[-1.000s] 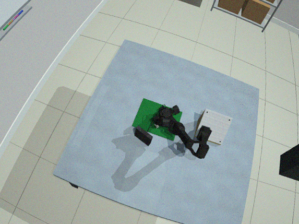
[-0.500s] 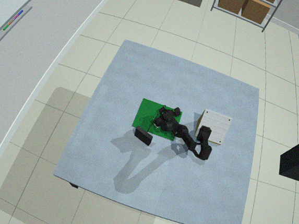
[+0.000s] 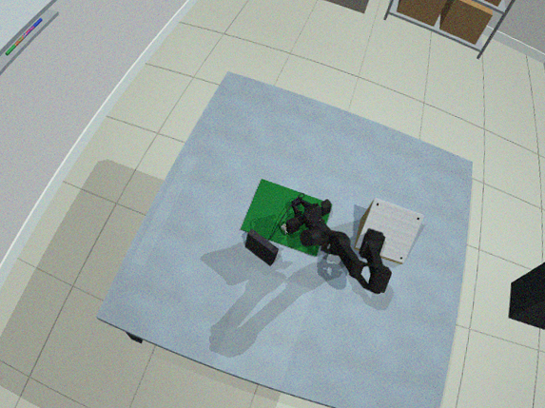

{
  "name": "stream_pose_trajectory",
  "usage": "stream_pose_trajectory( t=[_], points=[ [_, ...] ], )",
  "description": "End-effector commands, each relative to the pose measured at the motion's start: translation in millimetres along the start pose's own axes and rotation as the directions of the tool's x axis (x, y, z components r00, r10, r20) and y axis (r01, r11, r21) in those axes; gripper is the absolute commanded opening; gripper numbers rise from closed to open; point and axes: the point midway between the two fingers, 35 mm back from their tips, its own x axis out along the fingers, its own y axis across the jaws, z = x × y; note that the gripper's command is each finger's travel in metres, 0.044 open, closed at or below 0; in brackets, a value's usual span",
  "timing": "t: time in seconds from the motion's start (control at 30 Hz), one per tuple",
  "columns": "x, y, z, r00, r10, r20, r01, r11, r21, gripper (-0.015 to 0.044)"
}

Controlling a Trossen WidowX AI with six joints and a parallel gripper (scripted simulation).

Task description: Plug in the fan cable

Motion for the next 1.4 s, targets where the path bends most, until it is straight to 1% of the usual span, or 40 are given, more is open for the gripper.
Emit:
stream_pose_trajectory(
  t=[0.0,0.13,0.93,1.37],
  points=[
    [-5.2,-0.6,1.6,0.999,0.018,0.032,-0.019,0.999,0.028,0.0000],
    [-8.4,-0.4,2.6,0.998,0.031,0.051,-0.033,0.998,0.045,0.0000],
    [-8.3,0.0,11.9,0.999,0.026,0.039,-0.027,0.999,0.035,0.0000],
    [-6.4,0.3,1.5,0.999,0.026,0.041,-0.028,0.999,0.039,0.0000]
  ],
)
